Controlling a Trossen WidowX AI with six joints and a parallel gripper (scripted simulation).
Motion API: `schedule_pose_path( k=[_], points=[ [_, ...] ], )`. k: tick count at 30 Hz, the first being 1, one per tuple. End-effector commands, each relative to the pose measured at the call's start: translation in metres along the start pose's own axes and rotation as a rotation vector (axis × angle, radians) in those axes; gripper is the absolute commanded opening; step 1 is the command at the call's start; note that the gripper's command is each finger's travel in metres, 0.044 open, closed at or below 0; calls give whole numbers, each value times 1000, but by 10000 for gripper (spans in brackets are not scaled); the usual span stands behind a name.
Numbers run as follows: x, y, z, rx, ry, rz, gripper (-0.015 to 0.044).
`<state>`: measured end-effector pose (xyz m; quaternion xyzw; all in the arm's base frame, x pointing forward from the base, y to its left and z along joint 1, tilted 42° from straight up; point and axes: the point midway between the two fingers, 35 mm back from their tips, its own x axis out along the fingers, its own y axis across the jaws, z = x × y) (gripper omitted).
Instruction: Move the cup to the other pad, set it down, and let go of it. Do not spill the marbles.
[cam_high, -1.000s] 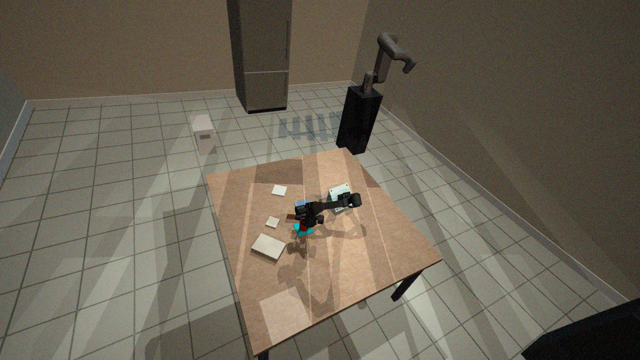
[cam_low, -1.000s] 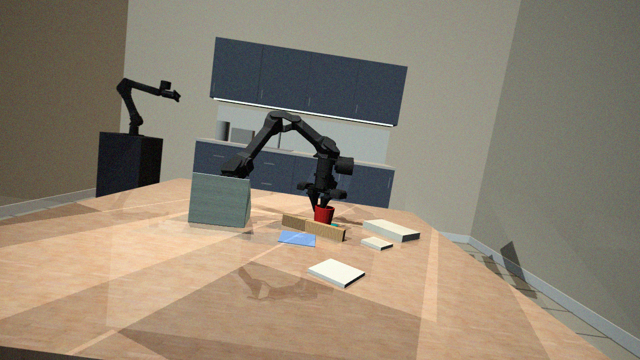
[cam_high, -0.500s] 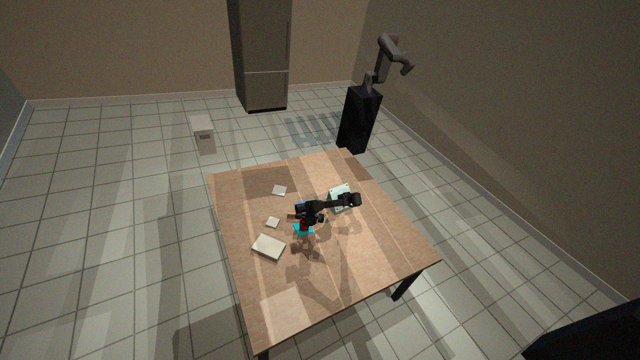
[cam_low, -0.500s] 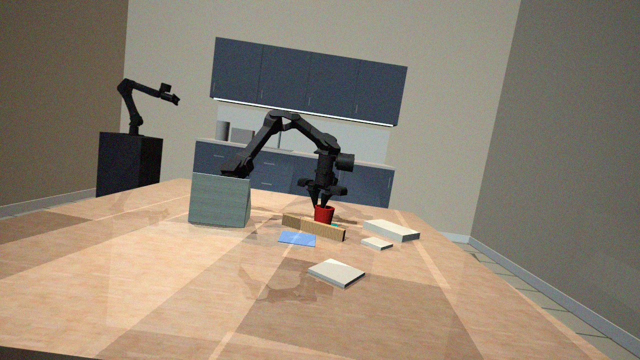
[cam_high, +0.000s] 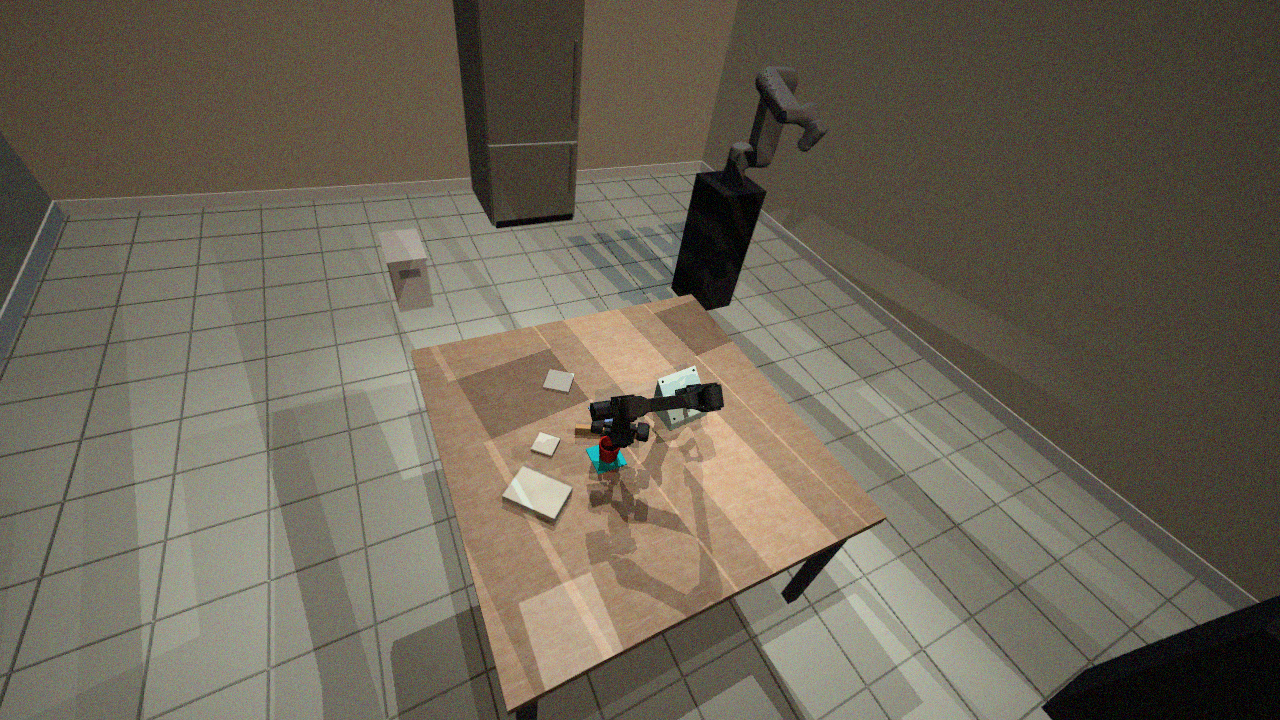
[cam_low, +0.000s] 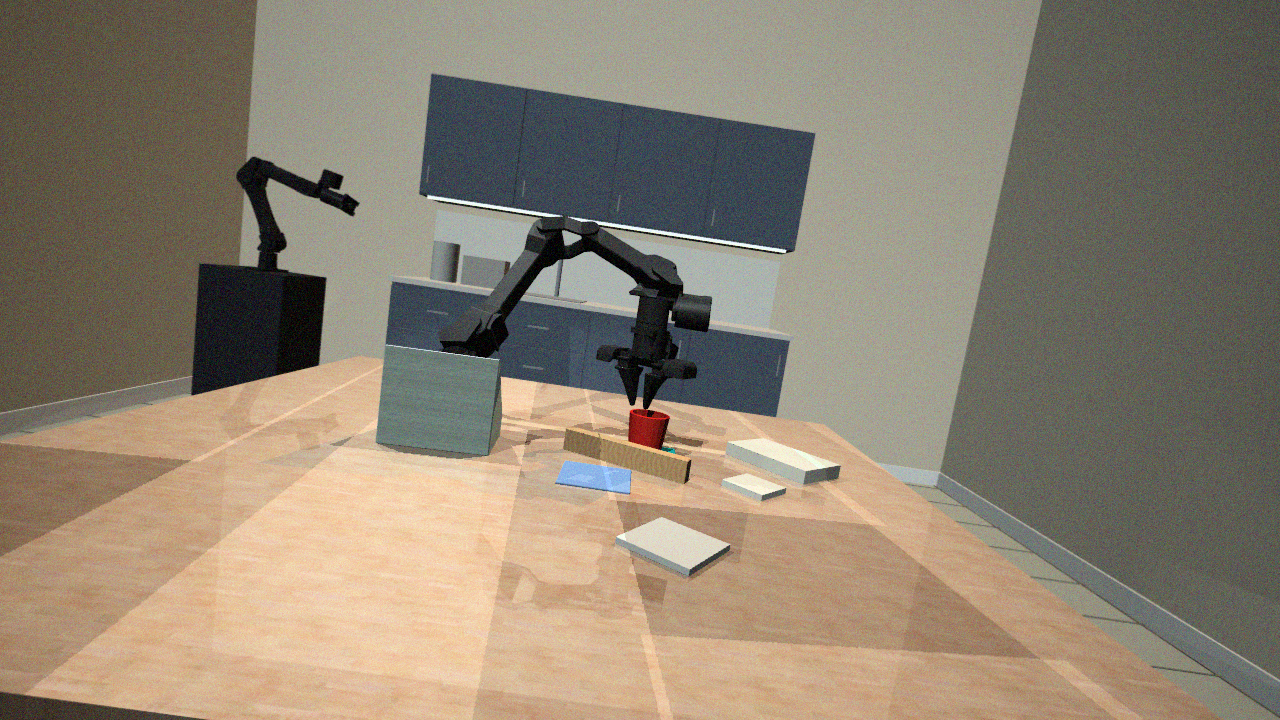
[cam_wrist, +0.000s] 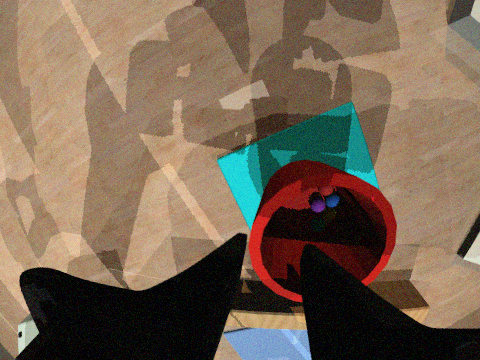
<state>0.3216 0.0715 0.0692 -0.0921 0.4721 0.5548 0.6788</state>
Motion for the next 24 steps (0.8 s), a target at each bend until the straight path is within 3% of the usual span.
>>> schedule_pose_path(
  k=[1,7,19,24],
  points=[
    [-7,0,0,-5,2,-3,128],
    [-14,0,0,-4,2,-2,128],
    [-16,0,0,1,0,0,440],
    [-34,-1,0,0,2,-2,440]
  ],
)
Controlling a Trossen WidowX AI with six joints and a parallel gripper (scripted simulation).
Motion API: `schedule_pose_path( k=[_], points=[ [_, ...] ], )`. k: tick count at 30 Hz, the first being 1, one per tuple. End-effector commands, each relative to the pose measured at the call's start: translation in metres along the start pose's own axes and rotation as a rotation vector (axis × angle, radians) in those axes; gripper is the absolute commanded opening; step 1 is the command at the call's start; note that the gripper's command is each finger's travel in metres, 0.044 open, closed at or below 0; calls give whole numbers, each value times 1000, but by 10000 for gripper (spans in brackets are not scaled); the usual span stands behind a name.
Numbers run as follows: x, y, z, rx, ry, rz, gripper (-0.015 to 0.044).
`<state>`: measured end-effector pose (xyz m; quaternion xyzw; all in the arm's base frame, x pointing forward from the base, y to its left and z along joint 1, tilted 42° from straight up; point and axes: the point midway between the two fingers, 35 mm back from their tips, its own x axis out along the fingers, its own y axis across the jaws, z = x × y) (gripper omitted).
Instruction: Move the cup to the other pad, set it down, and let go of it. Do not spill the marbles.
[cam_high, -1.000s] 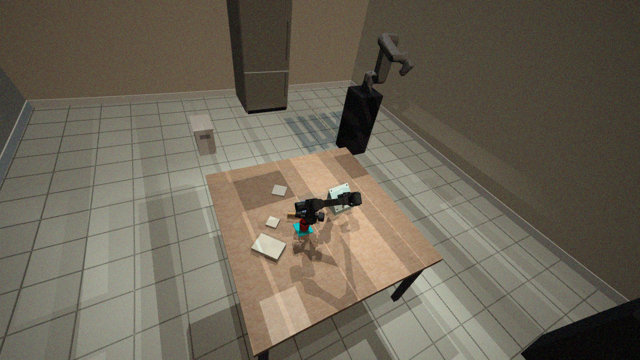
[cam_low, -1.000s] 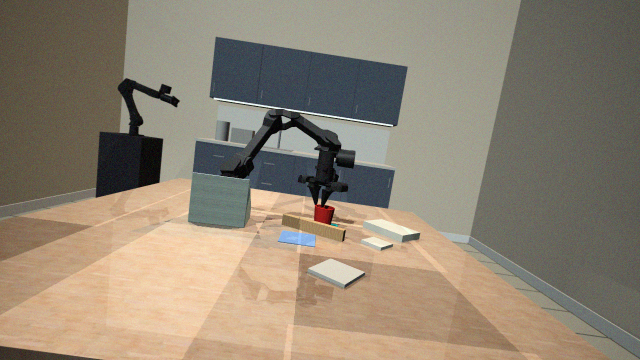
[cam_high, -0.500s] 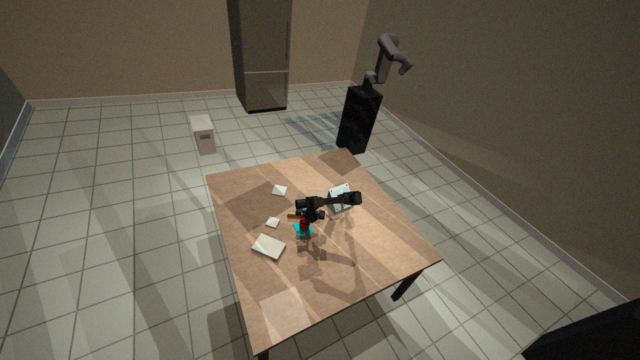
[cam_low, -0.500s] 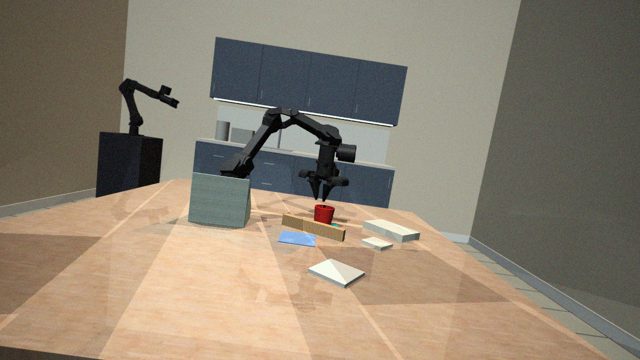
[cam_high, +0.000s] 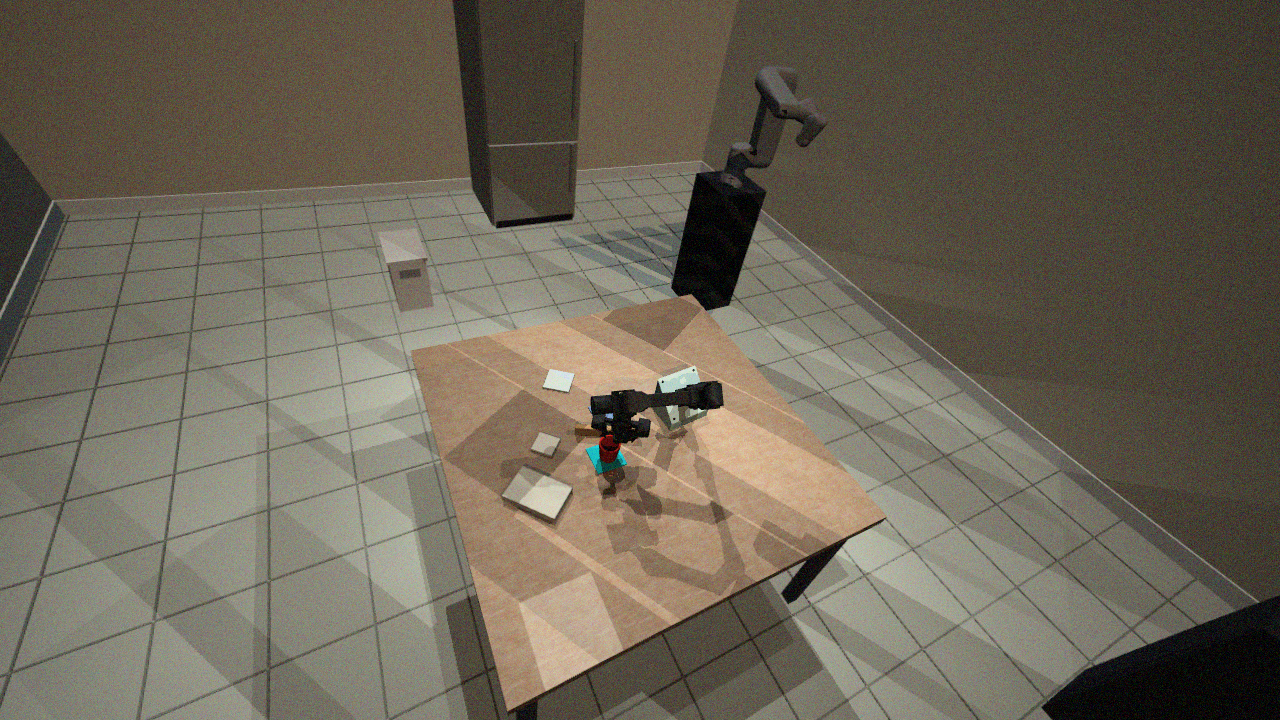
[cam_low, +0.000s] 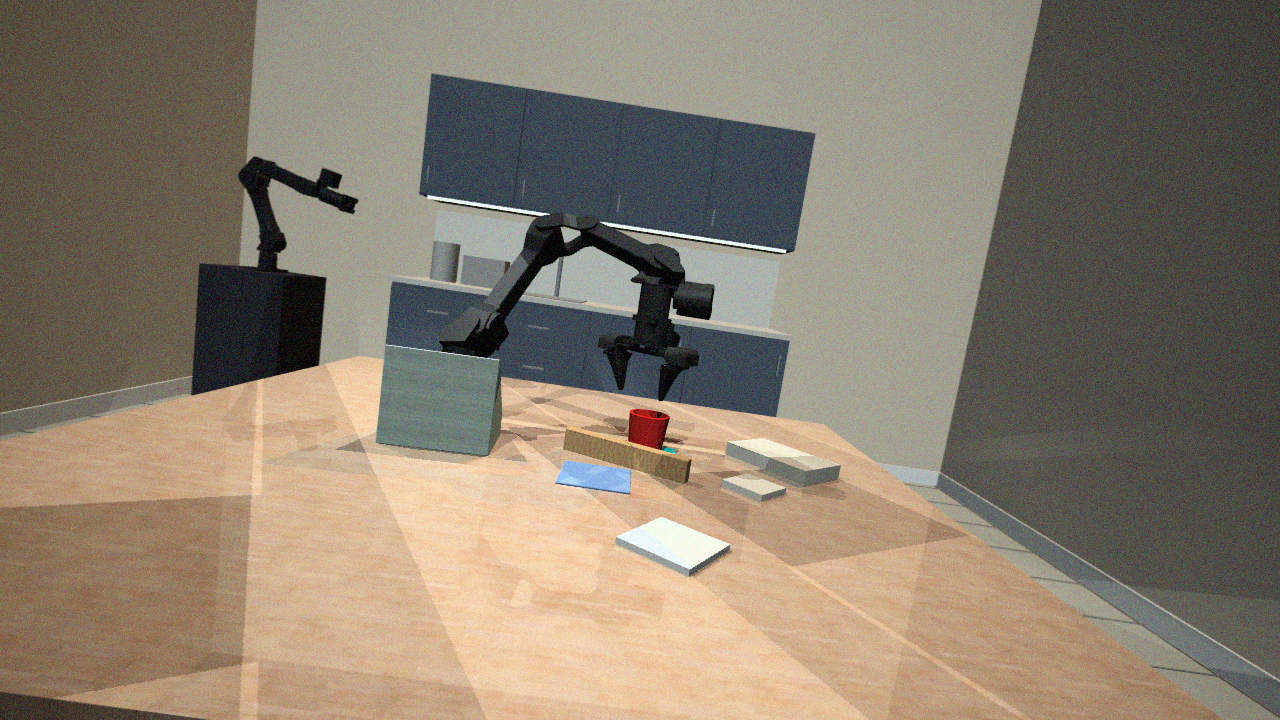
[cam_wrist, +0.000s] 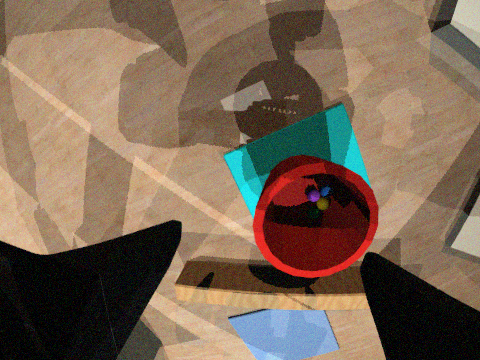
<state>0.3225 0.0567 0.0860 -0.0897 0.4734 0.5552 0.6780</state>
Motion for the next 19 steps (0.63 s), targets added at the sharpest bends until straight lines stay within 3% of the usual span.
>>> schedule_pose_path(
  k=[1,12,19],
  points=[
    [-15,-2,0,-5,2,-6,440],
    [-50,-2,1,-8,4,-6,440],
    [-48,-2,1,-4,-1,-9,440]
  ],
)
